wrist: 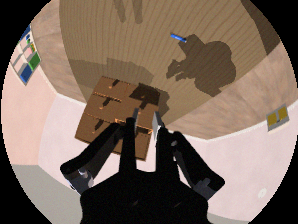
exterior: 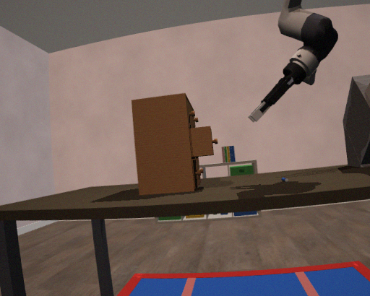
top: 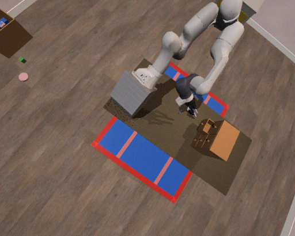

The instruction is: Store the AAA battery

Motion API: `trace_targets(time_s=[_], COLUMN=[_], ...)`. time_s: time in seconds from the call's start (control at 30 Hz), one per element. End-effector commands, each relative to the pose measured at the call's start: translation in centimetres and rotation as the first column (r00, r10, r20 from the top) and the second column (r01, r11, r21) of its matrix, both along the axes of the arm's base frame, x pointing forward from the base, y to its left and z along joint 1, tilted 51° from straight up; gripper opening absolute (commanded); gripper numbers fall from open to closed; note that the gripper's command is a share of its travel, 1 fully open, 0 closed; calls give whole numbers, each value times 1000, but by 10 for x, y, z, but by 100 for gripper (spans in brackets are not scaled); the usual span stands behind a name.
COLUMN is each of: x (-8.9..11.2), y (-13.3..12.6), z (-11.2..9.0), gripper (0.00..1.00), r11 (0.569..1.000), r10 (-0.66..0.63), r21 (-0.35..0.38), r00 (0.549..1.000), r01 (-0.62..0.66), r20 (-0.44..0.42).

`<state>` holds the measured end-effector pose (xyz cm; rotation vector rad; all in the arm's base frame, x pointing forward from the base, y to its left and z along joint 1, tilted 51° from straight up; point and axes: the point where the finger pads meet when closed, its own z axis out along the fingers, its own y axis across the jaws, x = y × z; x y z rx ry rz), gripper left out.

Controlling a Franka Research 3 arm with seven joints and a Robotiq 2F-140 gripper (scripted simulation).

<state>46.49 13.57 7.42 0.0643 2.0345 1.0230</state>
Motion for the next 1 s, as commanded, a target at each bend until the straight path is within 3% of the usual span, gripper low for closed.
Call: trace_targets(time_s=[0.0, 0.2, 0.53, 0.6, 0.97], x=[-21, -32, -53, -53, -68], y=[-4, -16, -36, -36, -51], z=[-13, -7, 5, 5, 13], gripper=[20, 20, 20, 20, 20], r11=[995, 981, 925, 925, 859], r10=[90, 194, 351, 351, 446], r21=[58, 42, 34, 34, 61], r00=[970, 929, 814, 814, 685], r01=[-79, -190, -379, -379, -509], r20=[-224, -316, -463, -463, -576])
